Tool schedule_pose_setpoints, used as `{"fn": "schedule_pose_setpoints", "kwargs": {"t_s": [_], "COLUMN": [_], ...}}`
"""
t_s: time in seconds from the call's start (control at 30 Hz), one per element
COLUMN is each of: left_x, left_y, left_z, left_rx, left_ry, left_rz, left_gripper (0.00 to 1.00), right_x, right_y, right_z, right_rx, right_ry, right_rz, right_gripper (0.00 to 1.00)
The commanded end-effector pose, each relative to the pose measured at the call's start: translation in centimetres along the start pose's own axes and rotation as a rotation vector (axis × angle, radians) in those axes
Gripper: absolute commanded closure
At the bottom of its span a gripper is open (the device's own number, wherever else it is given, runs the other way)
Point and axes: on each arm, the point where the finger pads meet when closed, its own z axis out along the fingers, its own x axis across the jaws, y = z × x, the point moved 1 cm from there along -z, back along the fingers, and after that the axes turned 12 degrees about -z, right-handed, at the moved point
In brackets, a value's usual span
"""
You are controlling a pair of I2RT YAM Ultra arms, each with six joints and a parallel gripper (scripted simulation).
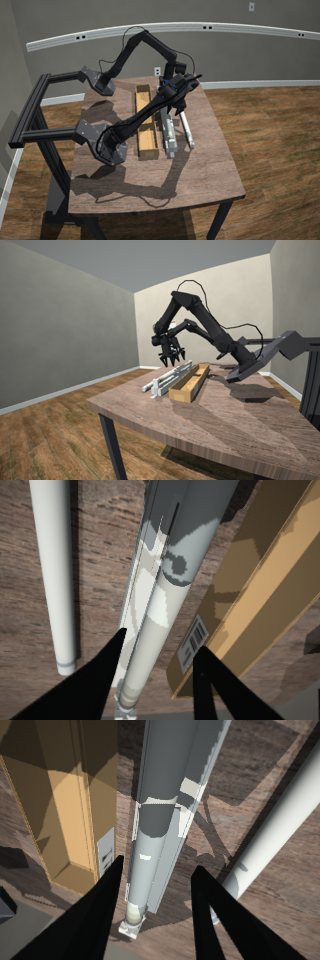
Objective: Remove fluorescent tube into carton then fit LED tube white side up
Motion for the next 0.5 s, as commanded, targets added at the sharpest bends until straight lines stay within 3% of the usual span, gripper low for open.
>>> {"fn": "schedule_pose_setpoints", "kwargs": {"t_s": [0.0,0.23,0.37,0.4,0.47], "left_x": [0.7,-0.3,0.6,-0.2,-0.4], "left_y": [0.8,-0.5,0.6,-0.3,-0.3], "left_z": [-1.9,-0.4,-1.7,1.7,1.4], "left_rx": [-0.038,-0.006,-0.036,0.002,0.008], "left_ry": [0.039,0.009,0.041,-0.011,-0.025], "left_rz": [0.003,-0.007,0.007,0.002,0.005], "left_gripper": [0.51,0.51,0.51,0.51,0.51], "right_x": [0.0,2.0,1.4,1.3,1.6], "right_y": [1.1,0.4,0.6,1.1,0.9], "right_z": [-2.4,-0.4,-0.9,0.5,0.2], "right_rx": [-0.049,0.003,-0.012,-0.020,-0.008], "right_ry": [-0.027,0.030,0.013,0.003,0.017], "right_rz": [-0.026,-0.062,-0.051,-0.052,-0.055], "right_gripper": [0.51,0.51,0.51,0.51,0.51]}}
